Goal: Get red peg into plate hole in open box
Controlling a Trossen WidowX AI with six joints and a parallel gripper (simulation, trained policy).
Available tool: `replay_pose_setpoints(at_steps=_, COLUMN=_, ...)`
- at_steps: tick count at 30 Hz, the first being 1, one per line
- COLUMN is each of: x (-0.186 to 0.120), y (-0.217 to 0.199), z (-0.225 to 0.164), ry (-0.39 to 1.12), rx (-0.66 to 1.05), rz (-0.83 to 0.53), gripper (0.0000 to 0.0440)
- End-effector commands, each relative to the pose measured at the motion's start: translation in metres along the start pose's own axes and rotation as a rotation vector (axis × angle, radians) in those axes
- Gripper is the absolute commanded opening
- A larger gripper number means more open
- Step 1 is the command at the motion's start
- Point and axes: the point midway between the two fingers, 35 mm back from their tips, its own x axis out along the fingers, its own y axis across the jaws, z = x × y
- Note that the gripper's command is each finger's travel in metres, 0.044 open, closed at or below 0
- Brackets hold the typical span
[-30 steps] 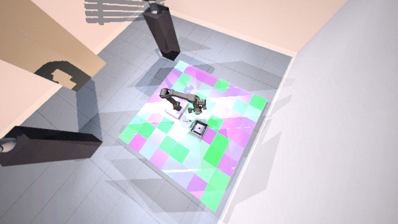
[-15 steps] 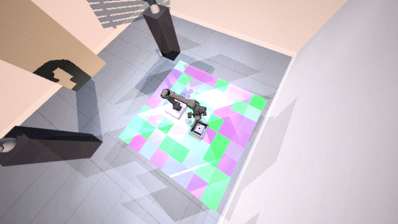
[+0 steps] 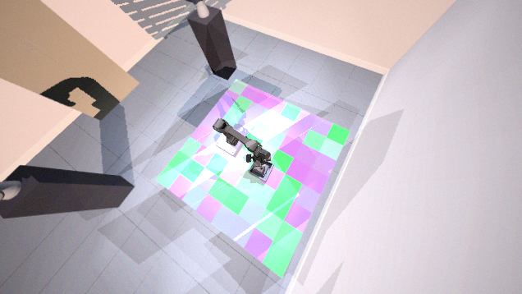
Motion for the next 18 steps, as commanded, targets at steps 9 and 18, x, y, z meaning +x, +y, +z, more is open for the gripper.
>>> replay_pose_setpoints(at_steps=9, x=0.032, y=-0.001, z=0.025, ry=0.04, rx=0.051, rz=-0.003, gripper=0.0007)
replay_pose_setpoints(at_steps=18, x=0.064, y=-0.004, z=0.023, ry=0.083, rx=0.034, rz=-0.031, gripper=0.0093)
